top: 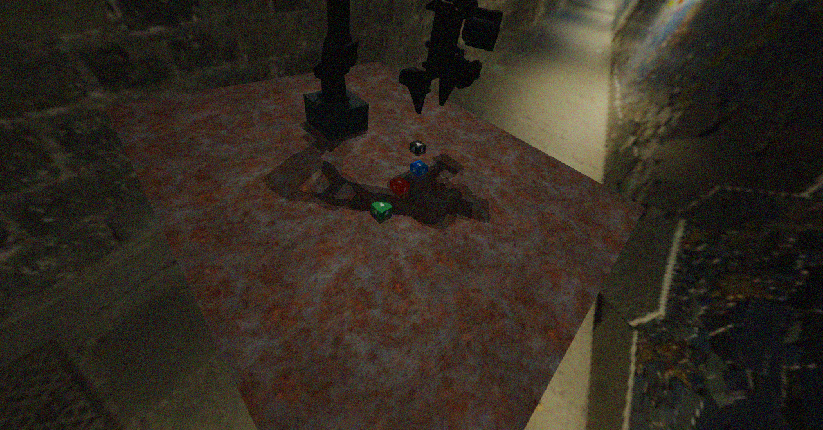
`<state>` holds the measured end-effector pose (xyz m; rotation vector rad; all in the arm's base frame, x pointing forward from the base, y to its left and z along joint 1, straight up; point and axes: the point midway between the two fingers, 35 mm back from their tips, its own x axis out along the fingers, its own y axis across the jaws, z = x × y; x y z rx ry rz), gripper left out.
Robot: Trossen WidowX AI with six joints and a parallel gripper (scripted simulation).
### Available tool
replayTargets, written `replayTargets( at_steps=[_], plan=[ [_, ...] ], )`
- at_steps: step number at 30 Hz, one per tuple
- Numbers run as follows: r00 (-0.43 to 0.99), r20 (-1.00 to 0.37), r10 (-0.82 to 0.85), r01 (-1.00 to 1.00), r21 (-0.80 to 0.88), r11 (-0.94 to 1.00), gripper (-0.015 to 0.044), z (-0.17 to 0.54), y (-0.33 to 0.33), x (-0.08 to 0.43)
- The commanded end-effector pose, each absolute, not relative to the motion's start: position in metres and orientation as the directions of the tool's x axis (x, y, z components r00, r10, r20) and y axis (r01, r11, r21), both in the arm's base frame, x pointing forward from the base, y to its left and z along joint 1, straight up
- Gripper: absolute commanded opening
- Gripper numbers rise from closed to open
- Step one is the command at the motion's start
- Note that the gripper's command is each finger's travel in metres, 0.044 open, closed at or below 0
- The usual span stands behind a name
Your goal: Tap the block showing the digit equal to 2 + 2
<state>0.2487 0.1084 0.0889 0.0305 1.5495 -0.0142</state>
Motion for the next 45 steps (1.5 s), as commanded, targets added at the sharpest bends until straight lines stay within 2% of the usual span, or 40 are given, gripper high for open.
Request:
replayTargets(
  at_steps=[1,10,31,38,45],
  plan=[
    [0.025,-1.0,0.007,0.039,0.008,0.999,0.04,0.091,0.077,0.276],
    [0.029,-1.0,-0.004,0.039,-0.003,0.999,0.04,0.091,-0.048,0.328],
    [0.029,-1.0,-0.005,0.039,-0.003,0.999,0.04,0.091,-0.051,0.329],
    [0.032,-0.999,-0.012,0.039,-0.01,0.999,0.04,0.093,-0.128,0.357],
    [0.031,-0.999,-0.011,0.039,-0.01,0.999,0.04,0.093,-0.131,0.357]
  ],
)
